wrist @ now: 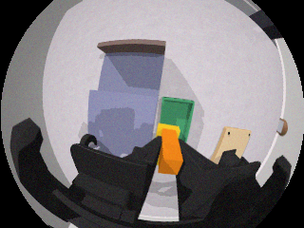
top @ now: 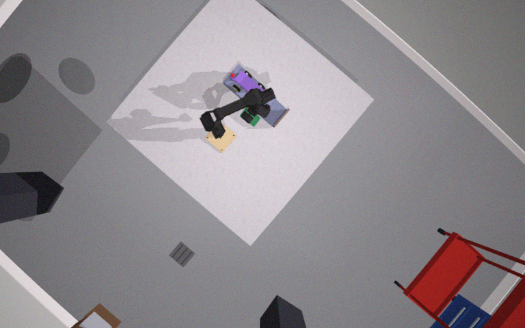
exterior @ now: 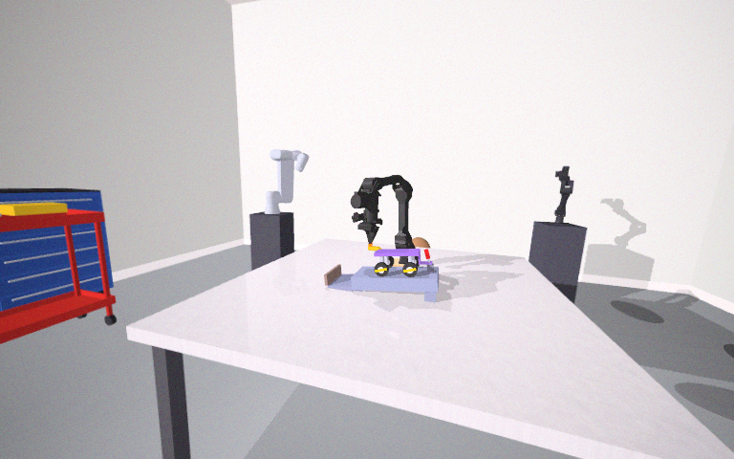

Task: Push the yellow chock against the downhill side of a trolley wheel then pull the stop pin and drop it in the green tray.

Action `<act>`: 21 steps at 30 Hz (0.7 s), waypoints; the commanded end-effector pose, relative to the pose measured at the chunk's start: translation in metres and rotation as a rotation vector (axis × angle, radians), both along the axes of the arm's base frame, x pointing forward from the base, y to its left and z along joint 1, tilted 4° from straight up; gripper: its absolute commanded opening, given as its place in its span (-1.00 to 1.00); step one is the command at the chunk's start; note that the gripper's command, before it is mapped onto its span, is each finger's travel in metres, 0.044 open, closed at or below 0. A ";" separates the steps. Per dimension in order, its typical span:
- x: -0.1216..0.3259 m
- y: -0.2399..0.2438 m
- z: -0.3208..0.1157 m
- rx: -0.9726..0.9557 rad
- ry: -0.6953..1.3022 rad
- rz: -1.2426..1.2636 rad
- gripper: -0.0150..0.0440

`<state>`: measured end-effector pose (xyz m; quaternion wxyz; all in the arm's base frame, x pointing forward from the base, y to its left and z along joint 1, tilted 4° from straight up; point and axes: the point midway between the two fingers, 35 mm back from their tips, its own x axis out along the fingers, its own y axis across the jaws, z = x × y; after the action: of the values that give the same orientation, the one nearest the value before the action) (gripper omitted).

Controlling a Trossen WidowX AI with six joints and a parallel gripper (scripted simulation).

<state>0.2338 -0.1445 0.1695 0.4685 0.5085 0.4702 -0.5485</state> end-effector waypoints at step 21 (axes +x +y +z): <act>0.027 -0.031 -0.005 0.106 -0.018 -0.001 -0.49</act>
<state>0.2517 -0.1731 0.1660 0.4442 0.5344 0.4963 -0.5203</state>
